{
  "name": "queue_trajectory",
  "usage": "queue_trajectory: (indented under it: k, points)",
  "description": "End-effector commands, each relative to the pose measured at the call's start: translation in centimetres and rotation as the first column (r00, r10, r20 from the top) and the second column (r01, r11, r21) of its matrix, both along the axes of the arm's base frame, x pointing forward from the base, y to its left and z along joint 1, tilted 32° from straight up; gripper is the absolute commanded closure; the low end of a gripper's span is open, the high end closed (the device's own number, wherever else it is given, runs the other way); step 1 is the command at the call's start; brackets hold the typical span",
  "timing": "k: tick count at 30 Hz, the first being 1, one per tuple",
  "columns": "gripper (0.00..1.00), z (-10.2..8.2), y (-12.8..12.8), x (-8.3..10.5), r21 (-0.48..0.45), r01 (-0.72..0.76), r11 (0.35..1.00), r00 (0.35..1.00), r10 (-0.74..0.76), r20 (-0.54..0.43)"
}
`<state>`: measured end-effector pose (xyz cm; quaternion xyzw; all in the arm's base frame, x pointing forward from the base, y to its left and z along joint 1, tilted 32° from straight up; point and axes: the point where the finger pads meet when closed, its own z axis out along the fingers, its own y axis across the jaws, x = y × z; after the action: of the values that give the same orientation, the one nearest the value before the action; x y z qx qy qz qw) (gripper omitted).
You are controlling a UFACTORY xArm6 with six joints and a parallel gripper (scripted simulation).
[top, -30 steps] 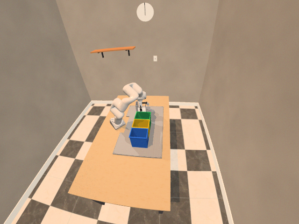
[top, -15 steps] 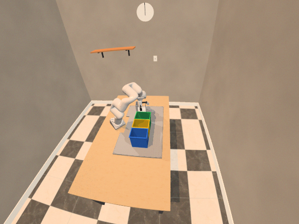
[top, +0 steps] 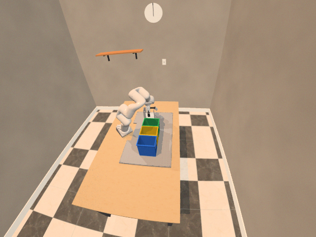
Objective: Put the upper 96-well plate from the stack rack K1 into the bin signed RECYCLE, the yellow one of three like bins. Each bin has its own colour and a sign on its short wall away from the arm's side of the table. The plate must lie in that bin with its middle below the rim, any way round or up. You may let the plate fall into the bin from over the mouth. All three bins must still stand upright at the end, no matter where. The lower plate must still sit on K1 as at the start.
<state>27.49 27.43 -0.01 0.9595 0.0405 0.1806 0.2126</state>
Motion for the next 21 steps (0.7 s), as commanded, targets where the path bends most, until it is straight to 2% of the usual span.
queue_trajectory:
  k: [1, 9, 21]
  points:
    - [1.0, 0.3, 0.2, 0.0, 0.003, -0.001, 1.0, 1.0, 0.001, 0.001]
    - [1.0, 0.3, 0.3, -0.1, 0.003, -0.001, 1.0, 1.0, 0.001, 0.001]
    - [1.0, 1.8, 0.9, -0.7, 0.003, -0.001, 1.0, 1.0, 0.001, 0.001]
